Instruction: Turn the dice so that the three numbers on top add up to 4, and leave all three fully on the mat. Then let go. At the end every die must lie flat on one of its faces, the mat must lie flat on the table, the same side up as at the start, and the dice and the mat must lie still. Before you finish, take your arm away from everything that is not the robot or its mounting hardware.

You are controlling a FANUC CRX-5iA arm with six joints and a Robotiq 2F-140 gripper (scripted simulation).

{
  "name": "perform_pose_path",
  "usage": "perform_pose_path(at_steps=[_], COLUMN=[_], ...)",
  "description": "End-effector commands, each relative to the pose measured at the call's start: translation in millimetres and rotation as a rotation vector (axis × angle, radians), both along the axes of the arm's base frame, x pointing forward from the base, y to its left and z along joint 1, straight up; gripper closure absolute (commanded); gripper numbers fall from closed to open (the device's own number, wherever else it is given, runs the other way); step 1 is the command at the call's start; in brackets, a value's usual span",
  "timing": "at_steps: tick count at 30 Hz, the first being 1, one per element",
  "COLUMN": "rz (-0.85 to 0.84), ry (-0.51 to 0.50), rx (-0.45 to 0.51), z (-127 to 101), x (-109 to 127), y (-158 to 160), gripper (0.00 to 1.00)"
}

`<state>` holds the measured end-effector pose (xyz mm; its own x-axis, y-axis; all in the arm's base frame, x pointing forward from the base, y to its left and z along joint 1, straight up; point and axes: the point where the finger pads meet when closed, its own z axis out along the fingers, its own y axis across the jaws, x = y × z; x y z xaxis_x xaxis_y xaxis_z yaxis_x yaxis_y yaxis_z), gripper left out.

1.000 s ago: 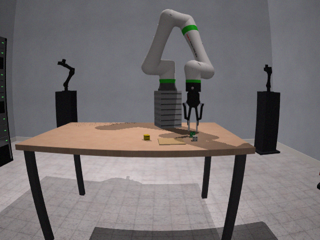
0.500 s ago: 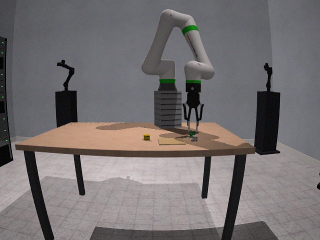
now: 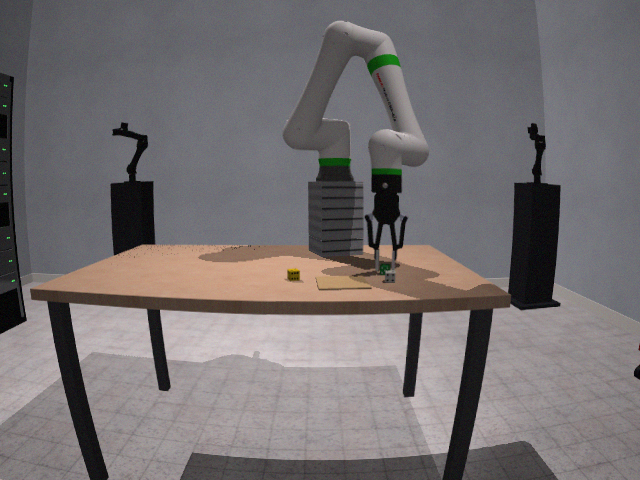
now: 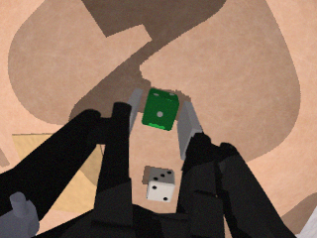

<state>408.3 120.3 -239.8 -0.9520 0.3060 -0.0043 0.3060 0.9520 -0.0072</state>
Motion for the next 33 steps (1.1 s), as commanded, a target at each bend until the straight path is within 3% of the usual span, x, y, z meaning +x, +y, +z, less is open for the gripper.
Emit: perform_pose_path(at_steps=[1,33], rz=[0.0,0.0], ry=[0.0,0.0], rx=[0.0,0.0], z=[-5.6,-8.7], x=[0.3,0.3], y=[0.0,0.0], gripper=[0.72,0.72])
